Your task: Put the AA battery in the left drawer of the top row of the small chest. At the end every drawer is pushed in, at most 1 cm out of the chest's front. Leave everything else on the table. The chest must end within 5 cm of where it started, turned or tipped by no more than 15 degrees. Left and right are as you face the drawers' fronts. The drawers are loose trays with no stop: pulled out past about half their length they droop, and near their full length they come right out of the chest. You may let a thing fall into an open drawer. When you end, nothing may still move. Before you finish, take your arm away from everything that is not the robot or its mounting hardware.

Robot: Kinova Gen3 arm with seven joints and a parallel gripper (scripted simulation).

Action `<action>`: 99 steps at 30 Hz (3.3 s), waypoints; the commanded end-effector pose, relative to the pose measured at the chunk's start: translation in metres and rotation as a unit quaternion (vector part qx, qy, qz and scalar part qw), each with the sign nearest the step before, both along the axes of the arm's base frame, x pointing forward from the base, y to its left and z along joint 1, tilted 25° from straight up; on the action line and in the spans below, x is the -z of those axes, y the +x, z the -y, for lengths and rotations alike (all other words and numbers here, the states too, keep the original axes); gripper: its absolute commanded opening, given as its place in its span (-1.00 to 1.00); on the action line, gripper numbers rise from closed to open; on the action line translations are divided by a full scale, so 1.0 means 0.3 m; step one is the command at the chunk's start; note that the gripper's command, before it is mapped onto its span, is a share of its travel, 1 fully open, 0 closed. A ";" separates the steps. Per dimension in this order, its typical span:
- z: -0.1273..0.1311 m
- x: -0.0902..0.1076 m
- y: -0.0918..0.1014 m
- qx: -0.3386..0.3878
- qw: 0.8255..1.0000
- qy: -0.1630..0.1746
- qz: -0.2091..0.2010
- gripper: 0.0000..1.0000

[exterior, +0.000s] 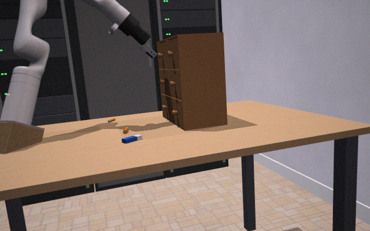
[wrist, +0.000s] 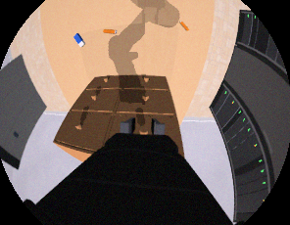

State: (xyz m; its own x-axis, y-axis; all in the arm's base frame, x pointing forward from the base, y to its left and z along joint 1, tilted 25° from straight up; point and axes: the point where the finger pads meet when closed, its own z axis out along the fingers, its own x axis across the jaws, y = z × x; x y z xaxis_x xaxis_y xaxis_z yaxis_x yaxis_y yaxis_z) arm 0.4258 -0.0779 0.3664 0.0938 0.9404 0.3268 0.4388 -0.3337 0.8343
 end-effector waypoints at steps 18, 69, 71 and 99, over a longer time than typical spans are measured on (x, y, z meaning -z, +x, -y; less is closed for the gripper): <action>0.025 -0.024 0.079 0.004 1.000 0.002 0.001 0.34; 0.025 -0.021 0.076 0.004 1.000 0.002 0.000 -0.26; 0.024 -0.020 0.075 0.004 1.000 0.002 0.000 -0.26; 0.005 -0.003 0.010 -0.002 1.000 -0.002 0.001 -0.26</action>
State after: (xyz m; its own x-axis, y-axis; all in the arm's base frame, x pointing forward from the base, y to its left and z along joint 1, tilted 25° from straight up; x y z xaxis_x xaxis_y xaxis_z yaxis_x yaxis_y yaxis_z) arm 0.4334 -0.0802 0.3681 0.0922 0.9403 0.3276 0.4394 -0.3337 0.8340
